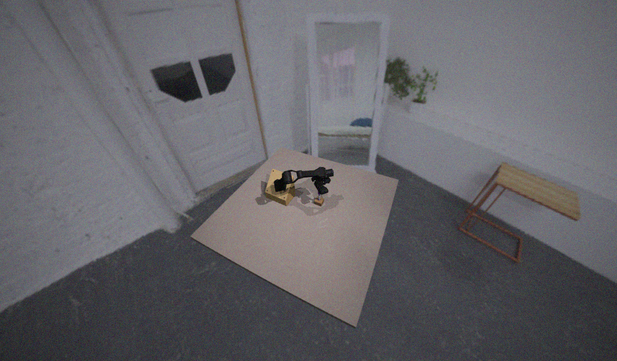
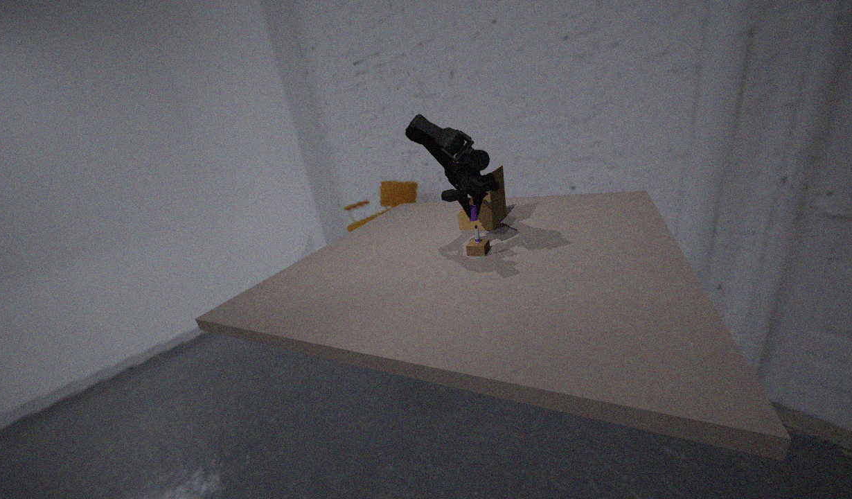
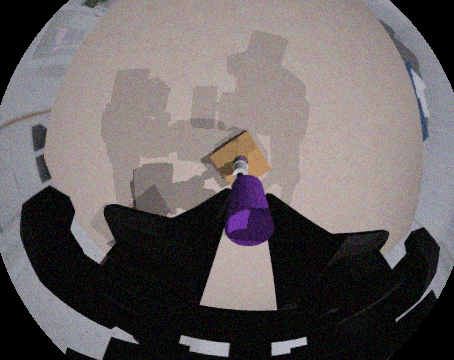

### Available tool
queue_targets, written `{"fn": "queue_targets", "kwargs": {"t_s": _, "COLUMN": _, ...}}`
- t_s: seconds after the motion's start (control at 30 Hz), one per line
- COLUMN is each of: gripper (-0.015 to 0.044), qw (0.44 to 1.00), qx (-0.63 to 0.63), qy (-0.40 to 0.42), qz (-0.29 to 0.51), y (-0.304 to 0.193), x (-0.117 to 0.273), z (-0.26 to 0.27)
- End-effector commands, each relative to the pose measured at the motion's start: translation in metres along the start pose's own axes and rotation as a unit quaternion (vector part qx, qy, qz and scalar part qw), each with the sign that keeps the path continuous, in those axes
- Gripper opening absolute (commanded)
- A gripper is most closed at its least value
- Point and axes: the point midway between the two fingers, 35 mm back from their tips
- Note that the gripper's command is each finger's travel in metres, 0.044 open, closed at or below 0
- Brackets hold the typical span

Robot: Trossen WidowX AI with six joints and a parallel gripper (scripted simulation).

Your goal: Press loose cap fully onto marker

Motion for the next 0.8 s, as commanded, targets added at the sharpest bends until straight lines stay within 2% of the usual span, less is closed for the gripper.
{"fn": "queue_targets", "kwargs": {"t_s": 0.0, "gripper": 0.0000, "qw": 1.000, "qx": -0.002, "qy": 0.003, "qz": 0.006, "y": -0.001, "x": -0.002, "z": 0.005}}
{"fn": "queue_targets", "kwargs": {"t_s": 0.77, "gripper": 0.0000, "qw": 1.000, "qx": -0.002, "qy": 0.002, "qz": 0.006, "y": 0.000, "x": -0.033, "z": 0.005}}
Point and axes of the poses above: the point midway between the two fingers, 35 mm back from their tips, its own x axis back along the fingers, its own z axis across the jaws, y = z × x, and after that the axes turned 10 degrees about -x, right-handed
